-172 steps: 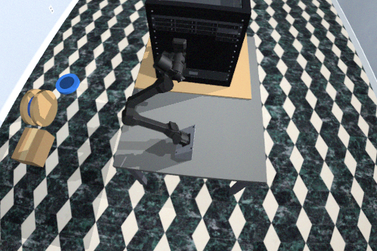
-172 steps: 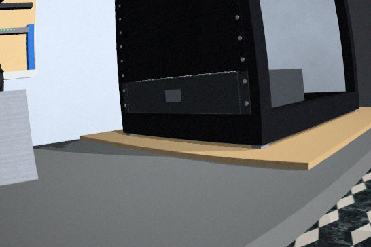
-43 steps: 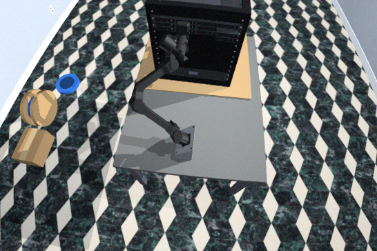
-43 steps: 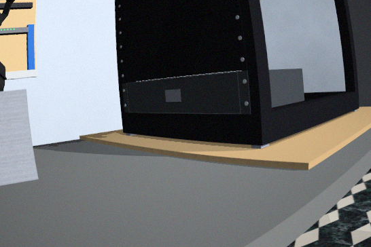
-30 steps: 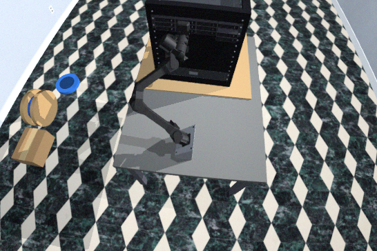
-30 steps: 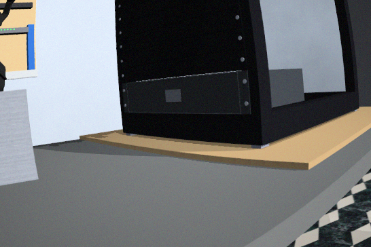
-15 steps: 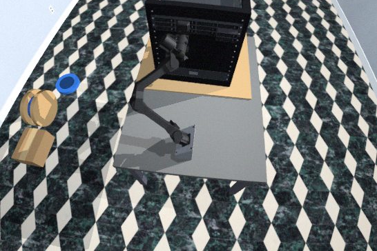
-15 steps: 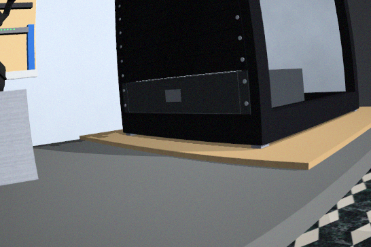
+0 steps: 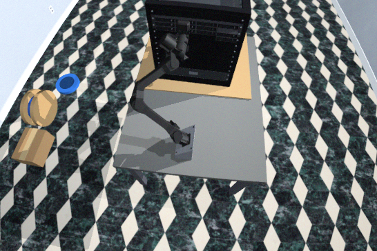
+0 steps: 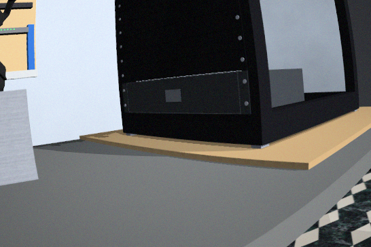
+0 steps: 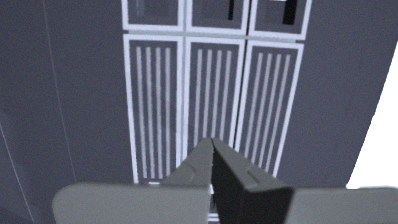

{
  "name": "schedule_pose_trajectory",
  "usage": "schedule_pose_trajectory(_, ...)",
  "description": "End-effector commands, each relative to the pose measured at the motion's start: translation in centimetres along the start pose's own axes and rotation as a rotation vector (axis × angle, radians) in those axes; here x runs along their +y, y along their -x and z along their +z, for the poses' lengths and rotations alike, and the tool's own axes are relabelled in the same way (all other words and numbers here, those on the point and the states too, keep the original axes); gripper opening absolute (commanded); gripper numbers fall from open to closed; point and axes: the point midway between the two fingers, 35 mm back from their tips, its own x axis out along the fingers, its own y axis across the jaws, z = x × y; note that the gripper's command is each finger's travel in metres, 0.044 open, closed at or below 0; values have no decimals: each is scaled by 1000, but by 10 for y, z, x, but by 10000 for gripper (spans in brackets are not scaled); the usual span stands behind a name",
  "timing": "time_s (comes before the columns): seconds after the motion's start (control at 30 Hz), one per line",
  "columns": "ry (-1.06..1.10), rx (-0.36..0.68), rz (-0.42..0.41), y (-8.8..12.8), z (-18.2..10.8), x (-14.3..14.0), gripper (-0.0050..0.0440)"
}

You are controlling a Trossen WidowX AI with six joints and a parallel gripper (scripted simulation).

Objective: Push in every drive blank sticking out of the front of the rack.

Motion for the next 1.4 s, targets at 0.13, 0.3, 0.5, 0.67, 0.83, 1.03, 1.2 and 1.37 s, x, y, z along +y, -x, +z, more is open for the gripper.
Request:
schedule_pose_trajectory(0.13,10,-8,-13,-2,6,-7,-50)
schedule_pose_trajectory(0.3,10,-8,-13,-3,6,-7,-50)
schedule_pose_trajectory(0.5,10,-8,-13,-3,6,-7,-50)
schedule_pose_trajectory(0.67,10,-8,-13,-5,6,-7,-50)
schedule_pose_trajectory(0.83,10,-8,-13,-6,6,-7,-50)
schedule_pose_trajectory(1.03,10,-8,-13,-6,6,-7,-50)
schedule_pose_trajectory(1.2,10,-8,-13,-6,6,-7,-50)
schedule_pose_trajectory(1.37,10,-8,-13,-3,6,-7,-50)
